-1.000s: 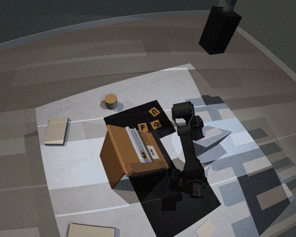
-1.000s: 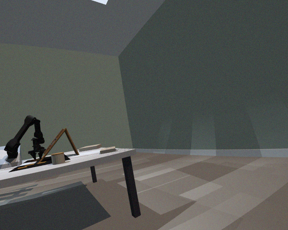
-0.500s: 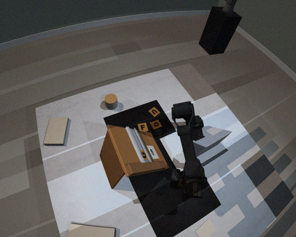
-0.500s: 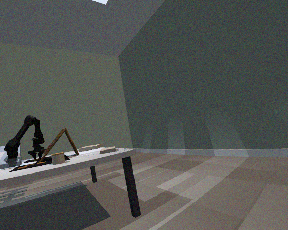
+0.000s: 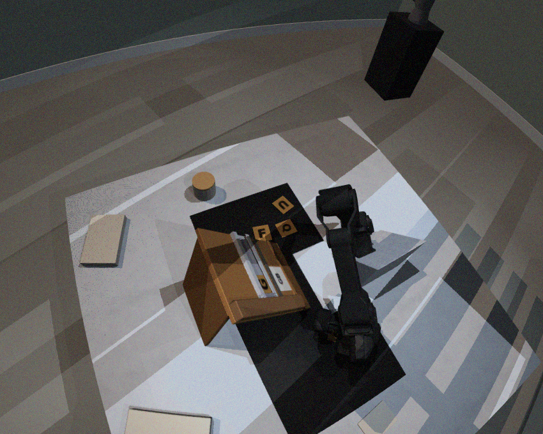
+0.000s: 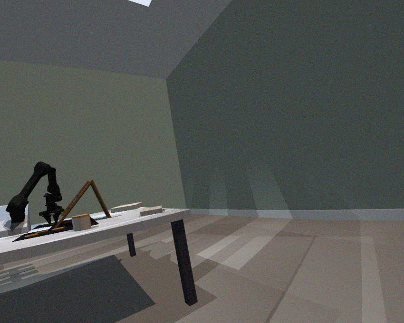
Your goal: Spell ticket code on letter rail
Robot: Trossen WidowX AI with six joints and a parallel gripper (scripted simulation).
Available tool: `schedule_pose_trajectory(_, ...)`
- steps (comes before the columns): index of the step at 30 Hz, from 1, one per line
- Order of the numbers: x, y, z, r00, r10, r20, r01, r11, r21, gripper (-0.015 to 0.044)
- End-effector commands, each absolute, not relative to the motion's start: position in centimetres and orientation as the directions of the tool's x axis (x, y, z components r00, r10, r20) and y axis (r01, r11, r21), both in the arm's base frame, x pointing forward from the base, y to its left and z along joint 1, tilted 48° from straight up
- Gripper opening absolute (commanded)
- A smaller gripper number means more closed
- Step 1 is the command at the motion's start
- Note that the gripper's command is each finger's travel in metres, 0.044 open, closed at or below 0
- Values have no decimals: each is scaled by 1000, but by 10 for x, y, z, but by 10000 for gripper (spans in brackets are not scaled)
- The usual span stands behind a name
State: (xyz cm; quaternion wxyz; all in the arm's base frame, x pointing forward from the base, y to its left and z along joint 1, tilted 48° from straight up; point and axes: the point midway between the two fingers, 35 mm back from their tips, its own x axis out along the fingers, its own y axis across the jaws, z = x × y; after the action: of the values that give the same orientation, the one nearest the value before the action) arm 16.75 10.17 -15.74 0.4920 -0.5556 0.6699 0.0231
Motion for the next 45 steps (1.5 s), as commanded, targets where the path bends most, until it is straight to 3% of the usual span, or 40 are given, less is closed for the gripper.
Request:
schedule_pose_trajectory(1,167,104,-155,99,-721,-686,-764,386,-516,23)
schedule_pose_trajectory(2,167,105,-155,99,-721,-686,-764,386,-516,0)
schedule_pose_trajectory(45,174,126,-130,111,-688,-717,-763,404,-505,0)
